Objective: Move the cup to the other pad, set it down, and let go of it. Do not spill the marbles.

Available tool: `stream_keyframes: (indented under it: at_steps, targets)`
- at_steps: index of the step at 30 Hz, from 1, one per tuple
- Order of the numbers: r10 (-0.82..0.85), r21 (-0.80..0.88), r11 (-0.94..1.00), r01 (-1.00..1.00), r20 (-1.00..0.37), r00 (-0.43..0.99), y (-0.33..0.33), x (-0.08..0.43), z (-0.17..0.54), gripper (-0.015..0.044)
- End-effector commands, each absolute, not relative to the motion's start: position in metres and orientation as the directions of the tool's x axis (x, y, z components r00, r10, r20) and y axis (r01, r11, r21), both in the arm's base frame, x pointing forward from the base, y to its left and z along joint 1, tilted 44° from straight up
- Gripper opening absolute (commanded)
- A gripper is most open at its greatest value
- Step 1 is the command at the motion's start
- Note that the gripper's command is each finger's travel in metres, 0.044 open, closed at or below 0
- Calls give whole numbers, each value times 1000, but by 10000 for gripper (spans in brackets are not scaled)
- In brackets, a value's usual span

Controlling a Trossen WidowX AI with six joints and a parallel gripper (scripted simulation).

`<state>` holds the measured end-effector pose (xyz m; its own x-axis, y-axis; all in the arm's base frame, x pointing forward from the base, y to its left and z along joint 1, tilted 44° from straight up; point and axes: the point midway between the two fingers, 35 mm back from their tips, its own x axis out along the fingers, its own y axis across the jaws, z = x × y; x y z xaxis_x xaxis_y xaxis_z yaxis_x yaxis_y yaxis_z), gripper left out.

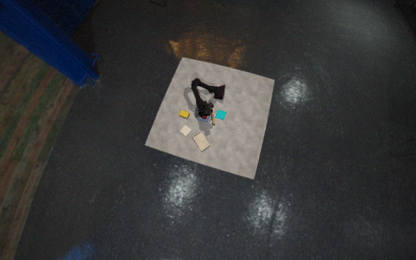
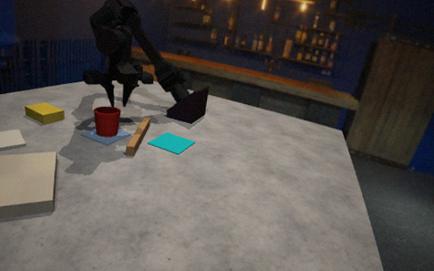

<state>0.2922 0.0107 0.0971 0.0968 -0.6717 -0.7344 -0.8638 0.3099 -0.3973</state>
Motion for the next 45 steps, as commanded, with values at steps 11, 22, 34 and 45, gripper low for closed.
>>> stream_keyframes:
  at_steps: [11, 22, 34, 45]
  targets:
    - [-677, -398, 305, -866, -730, 97, -6, 295, 80, 148]
    - [-679, -399, 304, -865, -728, 97, -19, 295, 67, 148]
    - [-675, -399, 309, -863, -732, 96, -21, 295, 64, 62]
    - [-675, -399, 309, -863, -732, 96, -21, 295, 64, 0]
